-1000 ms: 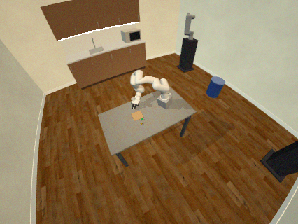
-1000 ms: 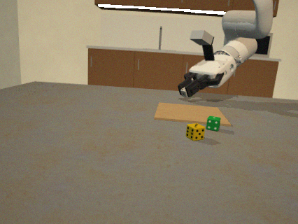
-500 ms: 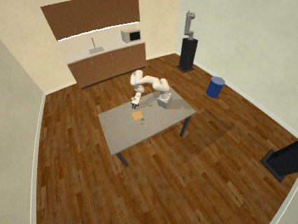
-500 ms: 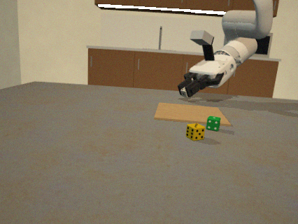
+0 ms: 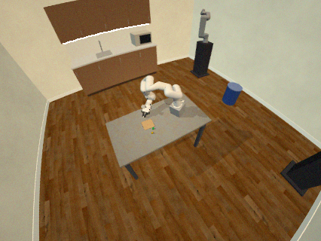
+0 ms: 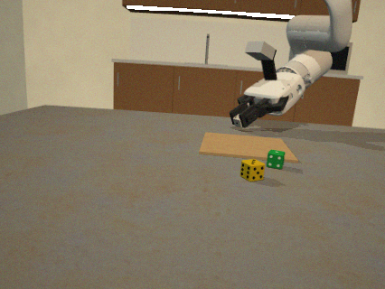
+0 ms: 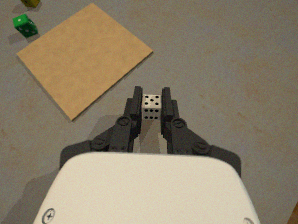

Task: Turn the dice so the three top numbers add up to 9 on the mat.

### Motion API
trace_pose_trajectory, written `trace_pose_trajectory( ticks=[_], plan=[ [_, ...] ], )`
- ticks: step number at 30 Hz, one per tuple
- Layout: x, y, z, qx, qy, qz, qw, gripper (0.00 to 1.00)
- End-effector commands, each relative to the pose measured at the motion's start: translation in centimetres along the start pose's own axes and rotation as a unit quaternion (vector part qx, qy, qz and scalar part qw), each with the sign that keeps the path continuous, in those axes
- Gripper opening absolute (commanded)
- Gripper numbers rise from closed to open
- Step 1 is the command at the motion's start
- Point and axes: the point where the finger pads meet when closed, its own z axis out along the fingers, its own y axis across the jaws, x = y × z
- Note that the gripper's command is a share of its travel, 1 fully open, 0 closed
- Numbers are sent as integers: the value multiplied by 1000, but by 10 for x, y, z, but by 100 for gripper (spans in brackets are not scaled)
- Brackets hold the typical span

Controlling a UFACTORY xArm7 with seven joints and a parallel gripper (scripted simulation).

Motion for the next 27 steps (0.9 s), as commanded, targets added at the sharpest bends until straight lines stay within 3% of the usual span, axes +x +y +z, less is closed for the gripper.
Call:
trace_pose_trajectory(
  ticks=[1, 27],
  plan=[
    [-2, 1, 1, -1, 0, -1, 1000, 15],
    [-7, 1, 3, -1, 0, -1, 1000, 15]
  ],
)
